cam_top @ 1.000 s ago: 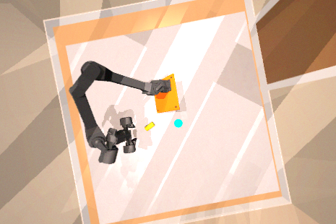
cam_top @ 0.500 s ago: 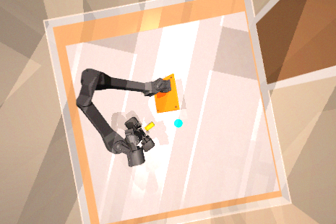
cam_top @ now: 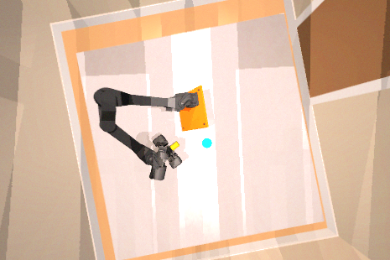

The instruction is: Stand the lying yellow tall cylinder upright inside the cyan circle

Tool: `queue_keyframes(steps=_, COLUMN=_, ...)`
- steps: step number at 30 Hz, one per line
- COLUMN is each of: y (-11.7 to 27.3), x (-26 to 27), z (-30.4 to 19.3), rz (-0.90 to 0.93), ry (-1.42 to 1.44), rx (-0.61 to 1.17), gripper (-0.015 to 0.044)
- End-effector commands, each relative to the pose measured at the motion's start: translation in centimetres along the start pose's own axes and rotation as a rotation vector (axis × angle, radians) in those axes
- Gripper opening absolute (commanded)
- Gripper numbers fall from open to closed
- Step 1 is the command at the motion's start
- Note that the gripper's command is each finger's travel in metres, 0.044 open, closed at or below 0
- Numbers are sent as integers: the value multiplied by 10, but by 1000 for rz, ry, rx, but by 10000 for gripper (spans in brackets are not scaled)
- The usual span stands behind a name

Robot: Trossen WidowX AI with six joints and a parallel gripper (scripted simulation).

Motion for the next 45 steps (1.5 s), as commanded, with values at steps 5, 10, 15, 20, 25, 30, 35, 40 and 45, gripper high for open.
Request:
queue_keyframes(steps=5, y=-5, x=0, z=-2, rz=9, ry=12, rx=-1, gripper=178)
queue_keyframes(steps=10, y=-5, x=0, z=-2, rz=9, ry=12, rx=-1, gripper=105)
queue_keyframes(steps=15, y=2, x=2, z=-2, rz=10, ry=11, rx=3, gripper=105)
queue_keyframes(steps=20, y=16, x=5, z=-3, rz=12, ry=11, rx=10, gripper=105)
queue_keyframes(steps=25, y=31, x=7, z=-4, rz=12, ry=10, rx=14, gripper=105)
queue_keyframes(steps=30, y=47, x=7, z=-4, rz=12, ry=11, rx=17, gripper=105)
queue_keyframes(steps=35, y=62, x=7, z=-4, rz=12, ry=11, rx=17, gripper=105)
queue_keyframes(steps=40, y=78, x=5, z=-4, rz=11, ry=12, rx=14, gripper=105)
queue_keyframes(steps=45, y=94, x=2, z=-3, rz=10, ry=12, rx=10, gripper=105)
Point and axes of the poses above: the point midway between the two fingers, 35 mm back from their tips, its own y axis back along the fingers, its own x axis across the jaws, z = x × y, the point moved 1 cm from there along y, back along the fingers, and after that the axes turned 14 degrees about -y, right-handed, at the moved point
